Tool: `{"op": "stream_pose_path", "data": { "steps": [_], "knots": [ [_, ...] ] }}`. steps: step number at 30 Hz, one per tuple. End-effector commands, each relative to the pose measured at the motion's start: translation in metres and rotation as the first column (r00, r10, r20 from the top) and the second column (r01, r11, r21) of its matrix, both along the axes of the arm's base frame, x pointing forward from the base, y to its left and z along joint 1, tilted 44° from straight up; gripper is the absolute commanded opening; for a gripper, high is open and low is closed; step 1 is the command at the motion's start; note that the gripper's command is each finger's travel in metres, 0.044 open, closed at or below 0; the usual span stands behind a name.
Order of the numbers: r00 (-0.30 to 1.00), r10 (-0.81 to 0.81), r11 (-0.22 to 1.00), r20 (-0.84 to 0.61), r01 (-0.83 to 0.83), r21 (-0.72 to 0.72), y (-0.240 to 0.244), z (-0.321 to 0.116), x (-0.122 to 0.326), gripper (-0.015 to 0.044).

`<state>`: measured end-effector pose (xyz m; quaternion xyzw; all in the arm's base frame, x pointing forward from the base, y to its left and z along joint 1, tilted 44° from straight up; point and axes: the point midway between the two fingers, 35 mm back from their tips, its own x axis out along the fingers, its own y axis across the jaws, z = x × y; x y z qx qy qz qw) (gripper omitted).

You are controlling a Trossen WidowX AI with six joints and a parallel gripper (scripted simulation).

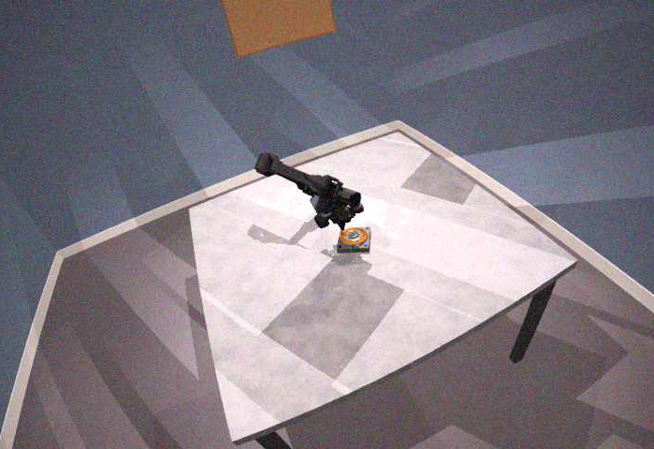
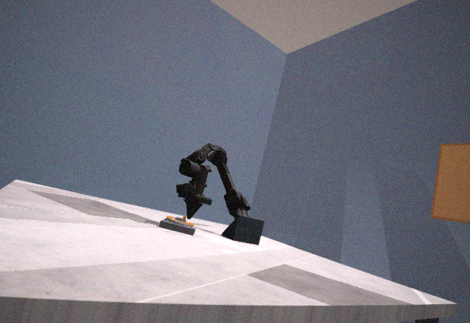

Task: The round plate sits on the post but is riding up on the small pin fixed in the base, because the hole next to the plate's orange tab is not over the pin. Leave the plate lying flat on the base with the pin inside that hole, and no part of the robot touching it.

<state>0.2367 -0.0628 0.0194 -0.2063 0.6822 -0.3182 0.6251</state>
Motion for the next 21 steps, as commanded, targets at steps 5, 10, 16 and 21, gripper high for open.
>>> {"op": "stream_pose_path", "data": {
  "steps": [5,10,16,21],
  "knots": [
    [1.0,0.0,1.0,0.0,0.0,-0.004,-0.01,0.006,0.006,0.0],
    [1.0,-0.001,1.0,0.0,0.001,-0.004,-0.015,0.008,0.01,0.0],
    [1.0,-0.001,1.0,0.0,0.001,-0.004,-0.019,0.011,0.016,0.0],
    [1.0,-0.001,1.0,0.001,0.001,-0.005,-0.021,0.013,0.02,0.0]
  ]
}}
